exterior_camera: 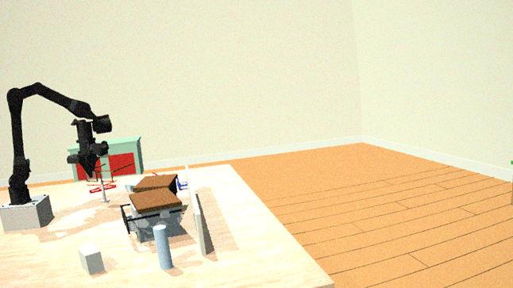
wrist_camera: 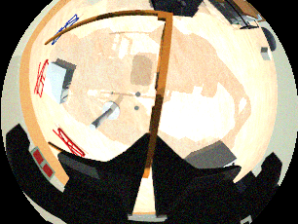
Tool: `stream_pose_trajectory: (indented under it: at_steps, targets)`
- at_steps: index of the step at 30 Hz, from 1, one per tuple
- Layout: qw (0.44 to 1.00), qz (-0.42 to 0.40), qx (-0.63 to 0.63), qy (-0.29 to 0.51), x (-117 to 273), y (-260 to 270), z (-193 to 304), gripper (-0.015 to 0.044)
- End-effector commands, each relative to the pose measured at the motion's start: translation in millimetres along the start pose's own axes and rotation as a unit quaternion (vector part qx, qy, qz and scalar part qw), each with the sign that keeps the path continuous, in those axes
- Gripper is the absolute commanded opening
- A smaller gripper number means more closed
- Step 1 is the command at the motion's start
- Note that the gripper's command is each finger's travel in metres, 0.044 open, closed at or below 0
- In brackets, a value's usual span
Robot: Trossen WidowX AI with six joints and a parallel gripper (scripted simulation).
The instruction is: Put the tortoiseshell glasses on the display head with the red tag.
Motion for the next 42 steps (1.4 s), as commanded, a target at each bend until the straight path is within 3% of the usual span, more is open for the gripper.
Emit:
stream_pose_trajectory:
  at_steps: [1, 21, 42]
  targets:
    - [0.999, 0.001, 0.036, 0.000, 1, -12, -11, 0.0000]
    - [0.972, 0.004, 0.236, -0.001, 1, -78, -55, 0.0000]
    - [0.900, 0.008, 0.435, 0.000, 2, -158, -78, 0.0000]
Point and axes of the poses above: the point midway between the two fingers, 35 mm back from their tips, its own x axis back along the fingers, its own y axis across the jaws, z = x × y, the point moved 4 cm from there along x, back along the fingers, and after that the axes turned 5 degrees about x, right-handed, at the moved point
